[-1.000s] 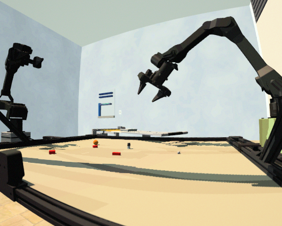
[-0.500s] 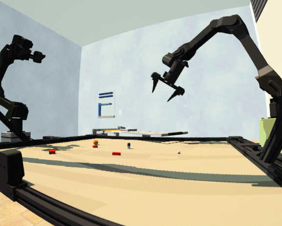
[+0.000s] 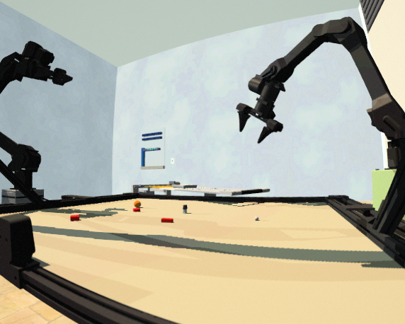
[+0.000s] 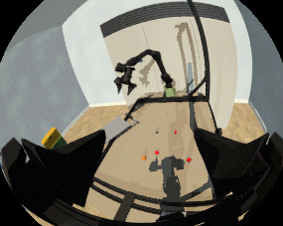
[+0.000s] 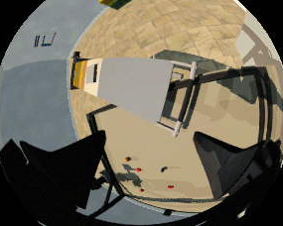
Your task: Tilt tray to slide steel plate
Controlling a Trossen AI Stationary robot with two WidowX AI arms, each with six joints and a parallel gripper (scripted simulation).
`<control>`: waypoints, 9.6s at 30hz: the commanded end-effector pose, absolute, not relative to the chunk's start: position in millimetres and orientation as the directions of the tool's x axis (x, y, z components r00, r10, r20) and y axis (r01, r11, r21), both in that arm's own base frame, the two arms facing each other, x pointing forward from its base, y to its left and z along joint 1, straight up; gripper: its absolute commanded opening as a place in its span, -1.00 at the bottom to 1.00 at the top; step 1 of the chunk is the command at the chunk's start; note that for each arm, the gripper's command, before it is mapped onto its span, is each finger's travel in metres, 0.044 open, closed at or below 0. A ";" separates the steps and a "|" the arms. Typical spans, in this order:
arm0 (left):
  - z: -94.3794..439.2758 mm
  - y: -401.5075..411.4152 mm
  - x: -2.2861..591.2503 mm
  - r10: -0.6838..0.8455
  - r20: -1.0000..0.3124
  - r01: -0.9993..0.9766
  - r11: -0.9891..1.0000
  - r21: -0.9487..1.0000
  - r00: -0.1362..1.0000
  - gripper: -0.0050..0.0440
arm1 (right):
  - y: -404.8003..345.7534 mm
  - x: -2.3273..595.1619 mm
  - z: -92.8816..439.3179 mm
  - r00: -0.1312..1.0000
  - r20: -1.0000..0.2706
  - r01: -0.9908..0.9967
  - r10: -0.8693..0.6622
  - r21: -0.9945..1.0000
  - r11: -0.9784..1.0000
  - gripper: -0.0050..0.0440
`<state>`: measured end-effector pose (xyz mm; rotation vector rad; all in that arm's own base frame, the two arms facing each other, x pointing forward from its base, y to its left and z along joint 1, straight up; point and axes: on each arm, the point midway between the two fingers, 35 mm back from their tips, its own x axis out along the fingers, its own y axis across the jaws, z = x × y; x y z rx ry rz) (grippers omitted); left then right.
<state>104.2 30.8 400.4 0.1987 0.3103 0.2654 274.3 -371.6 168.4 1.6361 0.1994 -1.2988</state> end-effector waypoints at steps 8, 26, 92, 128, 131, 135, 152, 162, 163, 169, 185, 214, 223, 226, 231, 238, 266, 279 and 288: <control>403.9 45.7 122.7 0.341 -0.333 -0.265 0.930 0.253 0.879 1.00 | -372.2 260.5 142.9 0.383 -0.819 0.547 -0.427 0.574 -0.610 -0.19; 404.2 93.0 146.9 0.420 -0.430 -0.340 0.906 0.252 0.800 1.00 | -370.9 254.9 36.4 0.383 -0.819 0.547 -0.427 0.574 -0.610 -0.19; 380.9 319.9 -10.9 0.651 -0.452 -0.717 0.696 0.035 0.610 1.00 | -404.6 283.7 -63.0 0.383 -0.819 0.547 -0.427 0.574 -0.610 -0.80; 373.6 333.5 -76.8 0.719 -0.399 -0.784 0.620 0.000 0.569 1.00 | -404.7 283.7 -58.3 0.383 -0.819 0.547 -0.427 0.574 -0.610 -0.80; 373.6 333.5 -76.8 0.719 -0.399 -0.784 0.620 0.000 0.569 1.00 | -404.7 283.8 -57.1 0.383 -0.819 0.547 -0.427 0.574 -0.610 -0.80; 373.6 333.5 -76.8 0.719 -0.399 -0.784 0.620 0.000 0.569 1.00 | -404.7 283.8 -55.5 0.383 -0.819 0.547 -0.427 0.574 -0.610 -0.80; 373.6 333.5 -76.8 0.719 -0.399 -0.784 0.620 0.000 0.569 1.00 | -404.8 283.8 -49.6 0.383 -0.819 0.546 -0.428 0.574 -0.610 -0.80; 373.6 333.5 -76.8 0.719 -0.399 -0.784 0.620 0.000 0.569 1.00 | -404.8 283.9 -46.5 0.384 -0.818 0.546 -0.428 0.575 -0.609 -0.80; 373.6 333.5 -76.8 0.719 -0.399 -0.784 0.620 0.000 0.569 1.00 | -404.8 283.9 -46.1 0.384 -0.818 0.546 -0.428 0.575 -0.609 -0.80; 373.6 333.5 -76.8 0.719 -0.399 -0.784 0.620 0.000 0.569 1.00 | -404.9 284.0 -41.8 0.384 -0.818 0.546 -0.429 0.576 -0.609 -0.80; 373.6 333.5 -76.8 0.719 -0.399 -0.784 0.620 0.000 0.569 1.00 | -405.2 284.2 -30.8 0.386 -0.816 0.545 -0.430 0.578 -0.608 -0.80; 373.6 333.5 -76.8 0.719 -0.399 -0.784 0.620 0.000 0.569 1.00 | -405.9 284.9 -11.2 0.390 -0.811 0.542 -0.435 0.585 -0.604 -0.80; 373.6 333.5 -76.8 0.719 -0.399 -0.784 0.620 0.000 0.569 1.00 | -406.2 285.1 -5.7 0.392 -0.809 0.540 -0.437 0.587 -0.603 -0.80; 373.6 333.5 -76.8 0.719 -0.399 -0.784 0.620 0.000 0.569 1.00 | -406.3 285.2 -3.3 0.393 -0.809 0.540 -0.438 0.588 -0.602 -0.80; 373.6 333.5 -76.8 0.719 -0.399 -0.784 0.620 0.000 0.569 1.00 | -406.5 285.4 0.6 0.394 -0.808 0.539 -0.439 0.590 -0.601 -0.80; 373.6 333.5 -76.8 0.719 -0.399 -0.784 0.620 0.000 0.569 1.00 | -406.8 285.7 5.3 0.395 -0.806 0.538 -0.441 0.592 -0.600 -0.80; 373.6 333.5 -76.8 0.719 -0.399 -0.784 0.620 0.000 0.569 1.00 | -408.1 286.9 24.8 0.403 -0.797 0.532 -0.449 0.604 -0.594 -0.80; 373.6 333.5 -76.8 0.719 -0.399 -0.784 0.620 0.000 0.569 1.00 | -408.8 287.5 33.4 0.407 -0.793 0.529 -0.454 0.610 -0.590 -0.80; 373.6 333.5 -76.8 0.719 -0.399 -0.784 0.620 0.000 0.569 1.00 | -409.4 288.0 40.4 0.410 -0.789 0.527 -0.458 0.614 -0.588 -0.80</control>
